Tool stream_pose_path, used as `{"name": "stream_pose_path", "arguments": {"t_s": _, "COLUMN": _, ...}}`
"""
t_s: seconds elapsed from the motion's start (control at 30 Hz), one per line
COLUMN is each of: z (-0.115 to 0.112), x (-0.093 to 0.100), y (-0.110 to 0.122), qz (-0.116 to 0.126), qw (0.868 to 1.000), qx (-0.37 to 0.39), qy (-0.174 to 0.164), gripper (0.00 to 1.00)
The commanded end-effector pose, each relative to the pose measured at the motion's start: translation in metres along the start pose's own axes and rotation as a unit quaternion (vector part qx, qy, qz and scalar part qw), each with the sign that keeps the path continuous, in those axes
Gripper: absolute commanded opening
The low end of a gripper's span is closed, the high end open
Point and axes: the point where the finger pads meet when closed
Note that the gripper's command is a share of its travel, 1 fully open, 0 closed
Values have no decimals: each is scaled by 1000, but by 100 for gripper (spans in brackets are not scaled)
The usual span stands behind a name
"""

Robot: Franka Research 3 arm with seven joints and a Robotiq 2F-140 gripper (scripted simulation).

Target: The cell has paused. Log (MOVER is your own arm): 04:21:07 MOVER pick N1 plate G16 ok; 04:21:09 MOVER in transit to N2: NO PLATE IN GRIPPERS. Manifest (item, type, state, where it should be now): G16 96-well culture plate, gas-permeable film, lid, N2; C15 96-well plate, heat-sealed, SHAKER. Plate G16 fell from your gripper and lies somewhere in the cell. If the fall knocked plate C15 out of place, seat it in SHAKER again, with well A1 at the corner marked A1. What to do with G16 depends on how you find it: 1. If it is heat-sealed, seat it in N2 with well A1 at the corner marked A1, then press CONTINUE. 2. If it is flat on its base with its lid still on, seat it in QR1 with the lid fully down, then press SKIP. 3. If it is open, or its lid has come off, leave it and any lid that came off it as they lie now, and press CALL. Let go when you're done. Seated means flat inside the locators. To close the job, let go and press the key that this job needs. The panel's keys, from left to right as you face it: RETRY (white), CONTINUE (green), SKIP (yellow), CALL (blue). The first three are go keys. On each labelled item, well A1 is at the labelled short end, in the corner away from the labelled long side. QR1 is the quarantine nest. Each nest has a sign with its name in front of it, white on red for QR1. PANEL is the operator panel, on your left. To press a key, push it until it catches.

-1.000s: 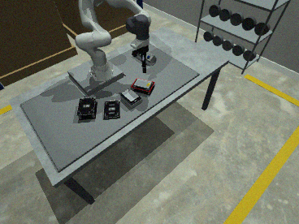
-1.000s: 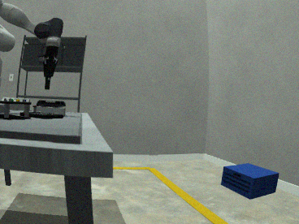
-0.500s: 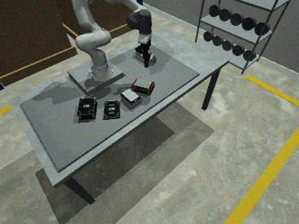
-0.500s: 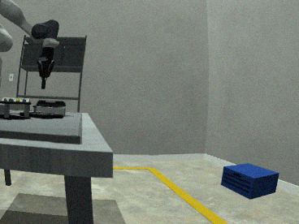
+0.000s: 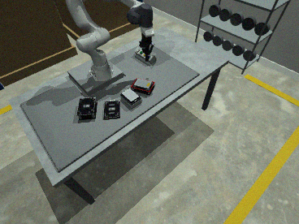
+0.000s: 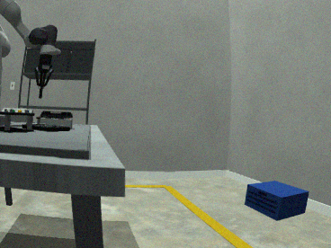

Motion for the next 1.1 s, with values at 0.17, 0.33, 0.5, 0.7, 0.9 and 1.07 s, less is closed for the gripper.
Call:
{"name": "stream_pose_path", "arguments": {"t_s": 0.17, "z": -35, "x": 0, "y": 16, "qz": 4, "qw": 973, "qx": 232, "qy": 0, "gripper": 10}}
{"name": "stream_pose_path", "arguments": {"t_s": 0.33, "z": -59, "x": -1, "y": 32, "qz": 1, "qw": 944, "qx": 329, "qy": 4, "gripper": 10}}
{"name": "stream_pose_path", "arguments": {"t_s": 0.5, "z": -76, "x": -3, "y": 46, "qz": -1, "qw": 914, "qx": 405, "qy": 8, "gripper": 10}}
{"name": "stream_pose_path", "arguments": {"t_s": 0.7, "z": -94, "x": -6, "y": 62, "qz": -4, "qw": 857, "qx": 515, "qy": 14, "gripper": 10}}
{"name": "stream_pose_path", "arguments": {"t_s": 0.9, "z": -111, "x": -9, "y": 80, "qz": -8, "qw": 791, "qx": 611, "qy": 21, "gripper": 10}}
{"name": "stream_pose_path", "arguments": {"t_s": 1.07, "z": -120, "x": -10, "y": 90, "qz": -10, "qw": 743, "qx": 669, "qy": 25, "gripper": 10}}
Point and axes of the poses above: the point where the finger pads meet when closed, its own x axis back along the fingers, its own y axis across the jaws, z = x × y, and after that the axes turned 5 degrees about x, right-handed
